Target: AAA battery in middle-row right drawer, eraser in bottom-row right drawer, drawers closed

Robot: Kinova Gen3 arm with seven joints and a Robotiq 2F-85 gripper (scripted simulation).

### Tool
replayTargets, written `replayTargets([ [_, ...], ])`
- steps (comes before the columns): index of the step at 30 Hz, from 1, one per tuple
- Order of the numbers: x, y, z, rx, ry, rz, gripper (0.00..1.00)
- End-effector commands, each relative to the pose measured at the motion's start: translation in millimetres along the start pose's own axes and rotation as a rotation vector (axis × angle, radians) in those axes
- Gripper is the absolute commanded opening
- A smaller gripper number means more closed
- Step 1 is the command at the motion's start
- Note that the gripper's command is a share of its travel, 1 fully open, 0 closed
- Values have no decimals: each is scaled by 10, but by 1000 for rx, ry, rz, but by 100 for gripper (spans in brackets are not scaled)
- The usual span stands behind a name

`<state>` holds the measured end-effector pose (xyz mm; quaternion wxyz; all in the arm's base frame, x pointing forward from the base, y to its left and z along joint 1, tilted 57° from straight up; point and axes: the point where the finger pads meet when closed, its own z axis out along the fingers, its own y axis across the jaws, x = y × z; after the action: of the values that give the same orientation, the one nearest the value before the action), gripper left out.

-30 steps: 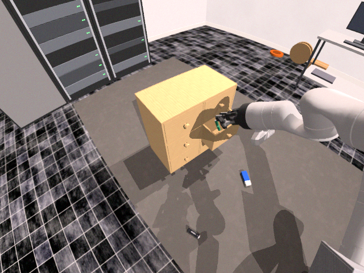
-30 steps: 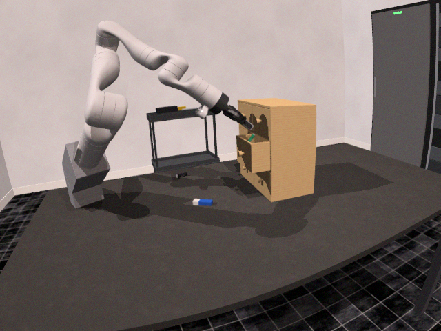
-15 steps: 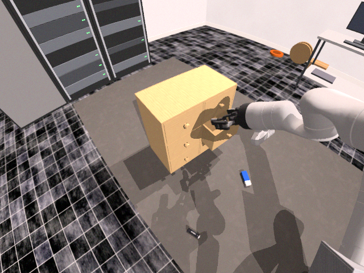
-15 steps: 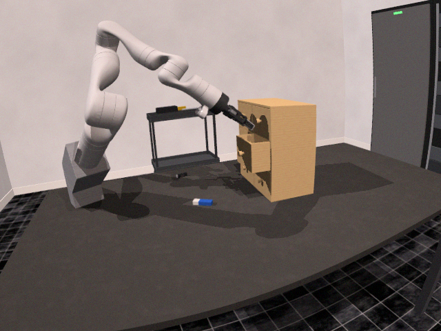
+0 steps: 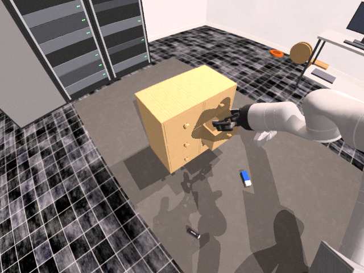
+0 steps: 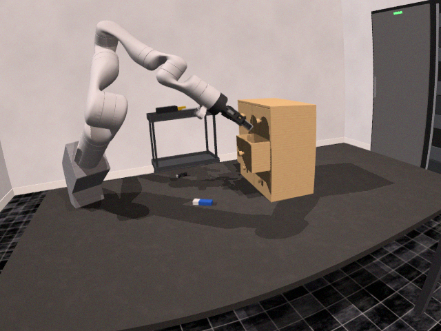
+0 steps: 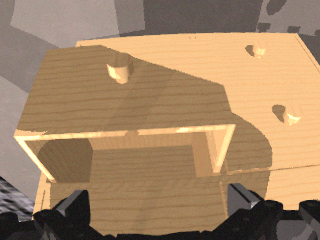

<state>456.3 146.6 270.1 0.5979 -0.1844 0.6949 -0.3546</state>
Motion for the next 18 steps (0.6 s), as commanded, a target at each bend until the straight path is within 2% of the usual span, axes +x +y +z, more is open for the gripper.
replayTargets([
  [1,47,14,-78,-4,-1,-9,100],
  [8,190,25,-304,-8,-5,-8,100],
  [10,190,25,-304,-8,-5,-8,100],
  [18,426,18,-619,-8,-4,-8,100],
])
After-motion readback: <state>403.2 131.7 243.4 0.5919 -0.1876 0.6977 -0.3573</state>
